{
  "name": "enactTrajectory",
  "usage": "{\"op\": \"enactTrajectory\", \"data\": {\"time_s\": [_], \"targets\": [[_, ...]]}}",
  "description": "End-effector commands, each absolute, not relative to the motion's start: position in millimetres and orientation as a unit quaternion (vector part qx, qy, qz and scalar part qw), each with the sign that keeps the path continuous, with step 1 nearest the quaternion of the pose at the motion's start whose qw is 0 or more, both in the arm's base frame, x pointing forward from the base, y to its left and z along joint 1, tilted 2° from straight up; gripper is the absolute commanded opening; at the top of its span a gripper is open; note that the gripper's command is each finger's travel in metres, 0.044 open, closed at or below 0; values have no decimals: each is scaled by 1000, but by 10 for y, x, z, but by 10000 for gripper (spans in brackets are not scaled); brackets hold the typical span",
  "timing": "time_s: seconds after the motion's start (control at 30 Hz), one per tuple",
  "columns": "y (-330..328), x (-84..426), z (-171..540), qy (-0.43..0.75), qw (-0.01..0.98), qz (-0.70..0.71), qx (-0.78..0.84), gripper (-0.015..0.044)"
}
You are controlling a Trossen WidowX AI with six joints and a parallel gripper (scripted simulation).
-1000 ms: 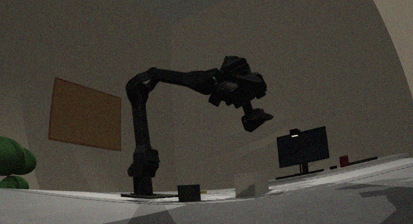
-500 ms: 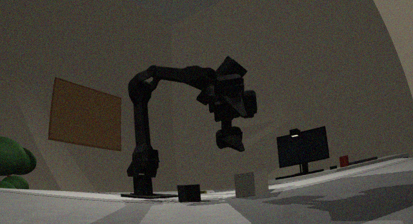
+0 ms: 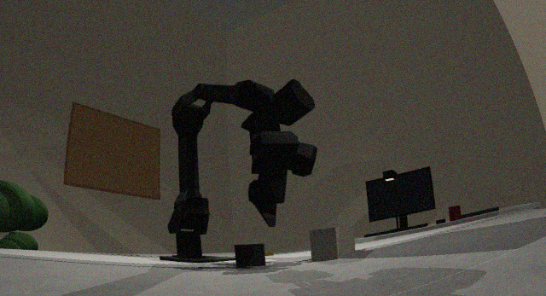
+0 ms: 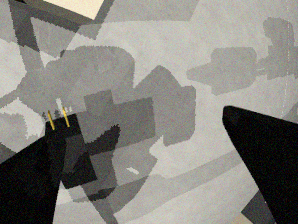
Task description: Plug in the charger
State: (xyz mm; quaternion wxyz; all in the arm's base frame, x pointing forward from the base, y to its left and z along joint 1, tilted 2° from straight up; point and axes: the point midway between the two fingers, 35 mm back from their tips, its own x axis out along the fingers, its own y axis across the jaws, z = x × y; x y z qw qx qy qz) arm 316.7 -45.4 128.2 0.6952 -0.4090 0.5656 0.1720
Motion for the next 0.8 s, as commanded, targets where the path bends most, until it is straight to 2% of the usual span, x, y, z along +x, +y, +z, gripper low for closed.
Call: {"op": "enactTrajectory", "data": {"time_s": [0.0,0.27,0.77], "targets": [[-508,2971,1197,599,670,215,-381,440],[-554,2634,1117,643,636,279,-324,440],[-555,2635,979,644,635,280,-322,440]]}}
